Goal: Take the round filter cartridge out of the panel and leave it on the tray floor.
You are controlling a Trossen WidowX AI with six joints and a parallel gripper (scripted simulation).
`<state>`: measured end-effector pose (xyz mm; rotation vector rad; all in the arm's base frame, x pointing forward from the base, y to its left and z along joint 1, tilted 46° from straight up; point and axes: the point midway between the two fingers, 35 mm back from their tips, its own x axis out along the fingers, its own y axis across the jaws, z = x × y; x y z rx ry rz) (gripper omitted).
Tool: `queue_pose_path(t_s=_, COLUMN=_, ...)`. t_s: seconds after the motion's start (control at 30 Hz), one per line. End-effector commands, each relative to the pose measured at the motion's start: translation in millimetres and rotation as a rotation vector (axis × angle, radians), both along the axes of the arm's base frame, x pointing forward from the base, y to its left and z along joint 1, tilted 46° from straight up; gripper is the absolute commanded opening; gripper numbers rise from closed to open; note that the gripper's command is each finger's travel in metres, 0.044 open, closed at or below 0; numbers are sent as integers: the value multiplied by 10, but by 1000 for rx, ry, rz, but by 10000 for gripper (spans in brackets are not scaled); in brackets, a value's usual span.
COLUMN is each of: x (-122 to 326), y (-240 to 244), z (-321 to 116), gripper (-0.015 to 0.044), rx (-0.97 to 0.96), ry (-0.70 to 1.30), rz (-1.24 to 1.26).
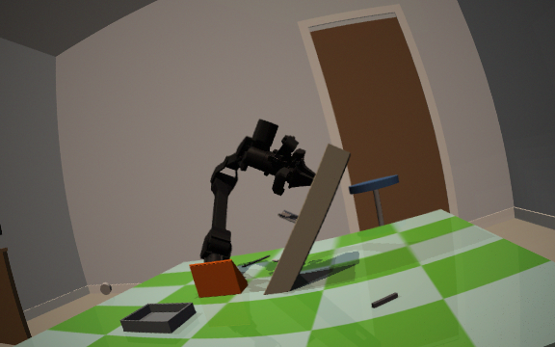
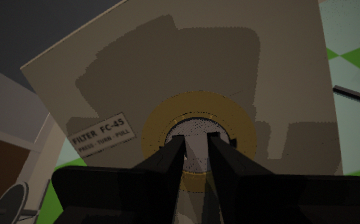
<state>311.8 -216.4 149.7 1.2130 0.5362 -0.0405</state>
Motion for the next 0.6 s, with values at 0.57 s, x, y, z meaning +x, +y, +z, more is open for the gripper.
queue_pose_path(t_s=0.57, x=-6, y=-3, z=2, gripper=0, rx=0, ry=1, rz=0)
